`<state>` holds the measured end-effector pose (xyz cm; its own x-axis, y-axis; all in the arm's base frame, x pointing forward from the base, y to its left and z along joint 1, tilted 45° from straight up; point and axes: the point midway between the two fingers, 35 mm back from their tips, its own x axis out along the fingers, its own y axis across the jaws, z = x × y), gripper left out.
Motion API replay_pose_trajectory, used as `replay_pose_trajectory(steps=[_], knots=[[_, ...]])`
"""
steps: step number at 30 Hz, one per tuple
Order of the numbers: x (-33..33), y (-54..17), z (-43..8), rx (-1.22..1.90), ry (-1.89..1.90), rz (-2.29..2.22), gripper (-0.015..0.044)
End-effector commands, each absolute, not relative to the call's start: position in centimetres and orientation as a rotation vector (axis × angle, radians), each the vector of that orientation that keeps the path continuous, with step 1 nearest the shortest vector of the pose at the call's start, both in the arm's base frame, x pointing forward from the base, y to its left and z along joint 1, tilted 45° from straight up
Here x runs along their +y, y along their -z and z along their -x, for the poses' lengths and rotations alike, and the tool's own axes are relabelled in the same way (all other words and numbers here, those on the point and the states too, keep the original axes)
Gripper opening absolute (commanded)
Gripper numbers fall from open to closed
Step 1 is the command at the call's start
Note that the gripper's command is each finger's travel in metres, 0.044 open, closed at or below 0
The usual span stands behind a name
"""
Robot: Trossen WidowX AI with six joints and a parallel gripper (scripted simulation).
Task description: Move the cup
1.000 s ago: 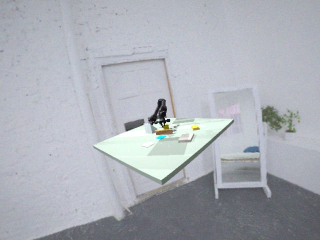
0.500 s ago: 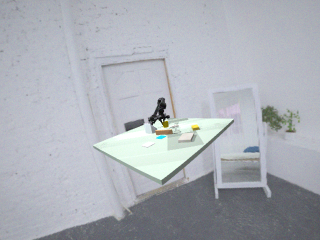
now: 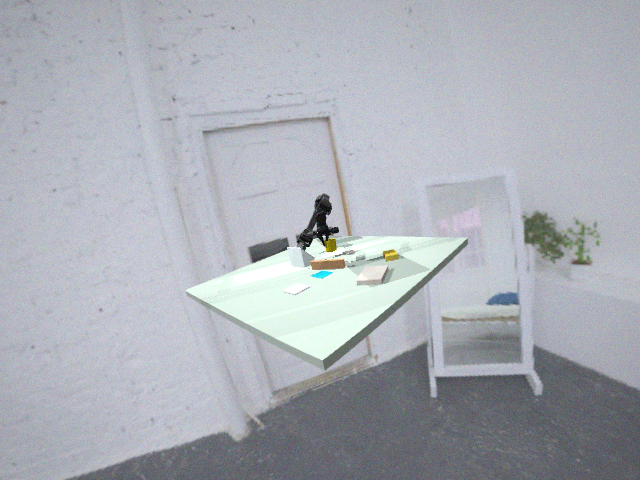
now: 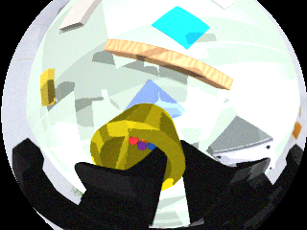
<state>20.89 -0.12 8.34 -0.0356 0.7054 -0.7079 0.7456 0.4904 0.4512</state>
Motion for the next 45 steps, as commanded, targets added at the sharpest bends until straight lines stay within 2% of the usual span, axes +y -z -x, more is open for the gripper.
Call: replay_pose_trajectory(steps=[1, 45], knots=[[-0.1, -8.3, -20.9, 1.757, 0.053, -1.234, 0.0000], [-4.1, -4.6, -23.5, 1.757, 0.053, -1.225, 0.0000]])
